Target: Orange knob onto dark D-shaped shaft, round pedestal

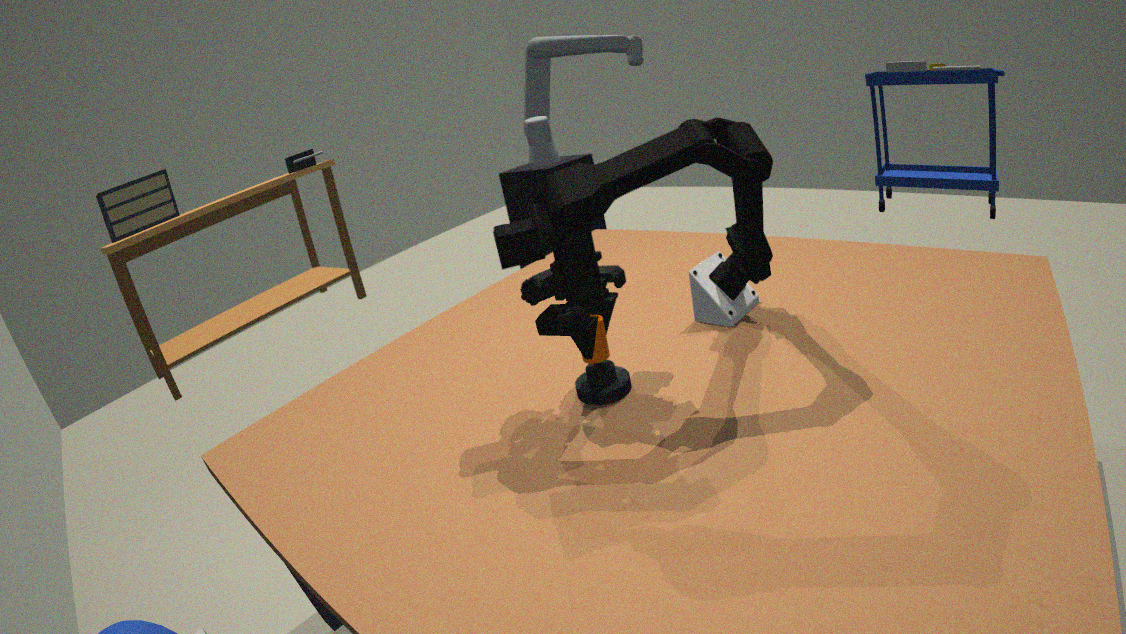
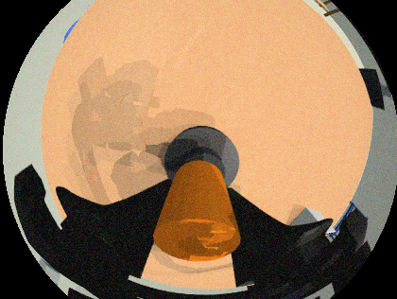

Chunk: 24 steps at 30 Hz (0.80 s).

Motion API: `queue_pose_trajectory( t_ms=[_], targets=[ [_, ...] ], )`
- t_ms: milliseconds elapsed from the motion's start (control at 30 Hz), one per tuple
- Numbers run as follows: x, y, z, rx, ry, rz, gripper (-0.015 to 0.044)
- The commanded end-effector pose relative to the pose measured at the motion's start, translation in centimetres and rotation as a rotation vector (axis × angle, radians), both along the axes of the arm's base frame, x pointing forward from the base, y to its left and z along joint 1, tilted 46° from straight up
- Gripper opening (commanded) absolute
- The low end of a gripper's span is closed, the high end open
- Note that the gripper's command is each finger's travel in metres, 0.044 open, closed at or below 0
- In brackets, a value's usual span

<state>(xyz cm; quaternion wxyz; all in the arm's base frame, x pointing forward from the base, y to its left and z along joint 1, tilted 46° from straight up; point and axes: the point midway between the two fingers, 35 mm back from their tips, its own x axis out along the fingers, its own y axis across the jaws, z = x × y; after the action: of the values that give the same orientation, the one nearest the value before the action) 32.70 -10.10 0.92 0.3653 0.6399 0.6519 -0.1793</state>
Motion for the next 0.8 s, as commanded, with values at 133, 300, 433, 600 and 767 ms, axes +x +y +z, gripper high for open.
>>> queue_pose_trajectory(
  t_ms=[133, 300, 433, 600, 767],
  targets=[
    [-0.18, 0.06, -0.06, 0.002, 0.0, -0.007, 0.0],
    [-0.35, 0.1, -0.09, 0.002, 0.0, -0.007, 0.0],
    [-0.54, 0.13, -0.09, 0.002, 0.0, -0.007, 0.0],
    [-0.7, -0.17, 0.3, 0.002, 0.0, -0.007, 0.0],
    [-0.76, -0.2, 0.36, 0.009, 0.059, -0.066, 0.0]
  ],
)
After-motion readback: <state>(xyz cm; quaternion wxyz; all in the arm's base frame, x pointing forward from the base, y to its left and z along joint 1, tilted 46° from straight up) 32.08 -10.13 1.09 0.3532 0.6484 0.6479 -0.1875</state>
